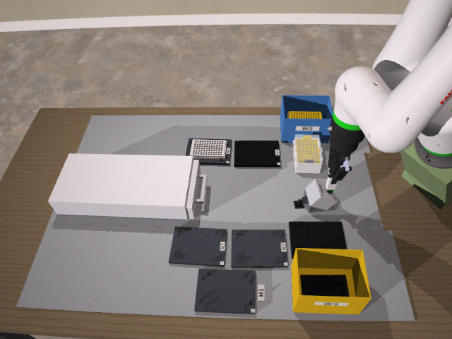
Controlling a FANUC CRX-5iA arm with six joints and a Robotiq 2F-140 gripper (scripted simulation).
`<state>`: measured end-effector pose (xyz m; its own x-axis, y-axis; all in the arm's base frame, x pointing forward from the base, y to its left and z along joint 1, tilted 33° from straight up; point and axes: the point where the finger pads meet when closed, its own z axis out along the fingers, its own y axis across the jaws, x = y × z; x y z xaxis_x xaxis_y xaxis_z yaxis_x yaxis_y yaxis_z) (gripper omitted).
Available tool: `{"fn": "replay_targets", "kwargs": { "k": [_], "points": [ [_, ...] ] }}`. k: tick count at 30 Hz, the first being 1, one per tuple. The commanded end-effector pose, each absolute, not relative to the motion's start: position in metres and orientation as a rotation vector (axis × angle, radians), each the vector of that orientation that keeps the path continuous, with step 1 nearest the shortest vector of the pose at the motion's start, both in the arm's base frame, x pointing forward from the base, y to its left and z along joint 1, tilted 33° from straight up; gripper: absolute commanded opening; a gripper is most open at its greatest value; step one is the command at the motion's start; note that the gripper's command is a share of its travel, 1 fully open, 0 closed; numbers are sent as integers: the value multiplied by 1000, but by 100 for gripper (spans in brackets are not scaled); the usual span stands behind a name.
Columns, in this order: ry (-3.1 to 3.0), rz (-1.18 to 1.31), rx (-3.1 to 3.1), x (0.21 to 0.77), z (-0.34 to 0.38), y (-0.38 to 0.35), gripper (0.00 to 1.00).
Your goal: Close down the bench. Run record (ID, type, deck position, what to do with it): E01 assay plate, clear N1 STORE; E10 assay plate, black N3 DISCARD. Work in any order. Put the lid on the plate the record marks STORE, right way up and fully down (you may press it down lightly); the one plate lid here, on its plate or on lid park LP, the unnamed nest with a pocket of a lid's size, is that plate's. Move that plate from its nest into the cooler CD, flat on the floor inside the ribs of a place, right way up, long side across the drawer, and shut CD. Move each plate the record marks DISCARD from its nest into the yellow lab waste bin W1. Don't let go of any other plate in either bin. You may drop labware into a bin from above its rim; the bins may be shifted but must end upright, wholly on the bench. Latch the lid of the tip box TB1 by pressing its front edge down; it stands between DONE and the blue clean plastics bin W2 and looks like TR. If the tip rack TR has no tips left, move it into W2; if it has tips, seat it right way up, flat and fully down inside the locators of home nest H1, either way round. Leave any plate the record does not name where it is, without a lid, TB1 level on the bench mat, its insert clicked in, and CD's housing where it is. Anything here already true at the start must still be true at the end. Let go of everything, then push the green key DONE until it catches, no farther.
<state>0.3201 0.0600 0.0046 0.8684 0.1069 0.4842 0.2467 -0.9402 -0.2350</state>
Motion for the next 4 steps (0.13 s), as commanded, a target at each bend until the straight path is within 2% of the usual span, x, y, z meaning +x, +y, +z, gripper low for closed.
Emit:
{"fn": "replay_targets", "kwargs": {
  "k": [1,4],
  "points": [
    [-266,-689,-2751,321,3,61,0],
    [-266,-689,-2751,322,1,61,0]
  ]
}}
